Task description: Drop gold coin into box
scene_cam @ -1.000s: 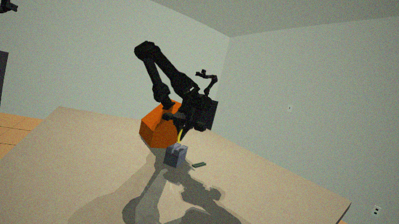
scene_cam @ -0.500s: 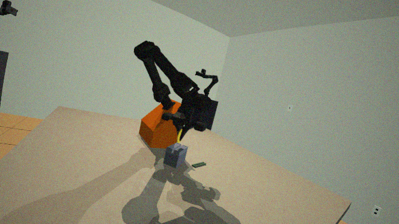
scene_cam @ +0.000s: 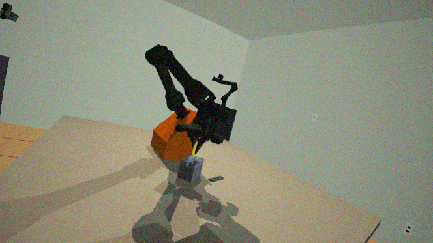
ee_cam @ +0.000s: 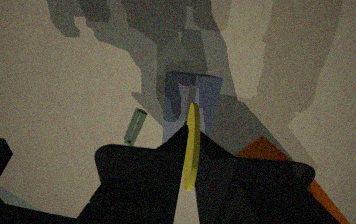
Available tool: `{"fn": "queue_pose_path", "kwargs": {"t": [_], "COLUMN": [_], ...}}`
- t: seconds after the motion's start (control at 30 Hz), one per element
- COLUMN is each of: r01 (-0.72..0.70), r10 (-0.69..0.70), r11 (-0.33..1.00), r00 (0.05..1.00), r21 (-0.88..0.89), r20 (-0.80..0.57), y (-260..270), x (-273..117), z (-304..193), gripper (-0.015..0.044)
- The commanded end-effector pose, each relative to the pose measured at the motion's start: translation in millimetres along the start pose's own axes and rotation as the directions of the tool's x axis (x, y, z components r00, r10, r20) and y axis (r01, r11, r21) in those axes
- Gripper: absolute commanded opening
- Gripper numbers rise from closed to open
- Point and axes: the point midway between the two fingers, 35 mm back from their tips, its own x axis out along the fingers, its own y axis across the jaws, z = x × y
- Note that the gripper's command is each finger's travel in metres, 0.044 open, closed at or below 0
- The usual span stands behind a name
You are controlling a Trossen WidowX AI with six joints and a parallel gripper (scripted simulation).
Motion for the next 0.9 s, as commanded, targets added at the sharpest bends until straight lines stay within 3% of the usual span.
{"fn": "queue_pose_path", "kwargs": {"t": [0.0,0.67,0.87], "r01": [0.004,0.004,0.001], "r10": [-0.004,-0.004,-0.001], "r11": [1.0,1.0,1.0], "r00": [1.0,1.0,1.0], "r21": [-0.008,-0.005,-0.001], "r20": [-0.001,0.0,-0.002], "y": [-1.7,-1.3,-0.8], "x": [2.5,13.3,11.6], "z": [-2.0,-0.6,-0.3], "gripper": [0.0,0.0,0.0157]}}
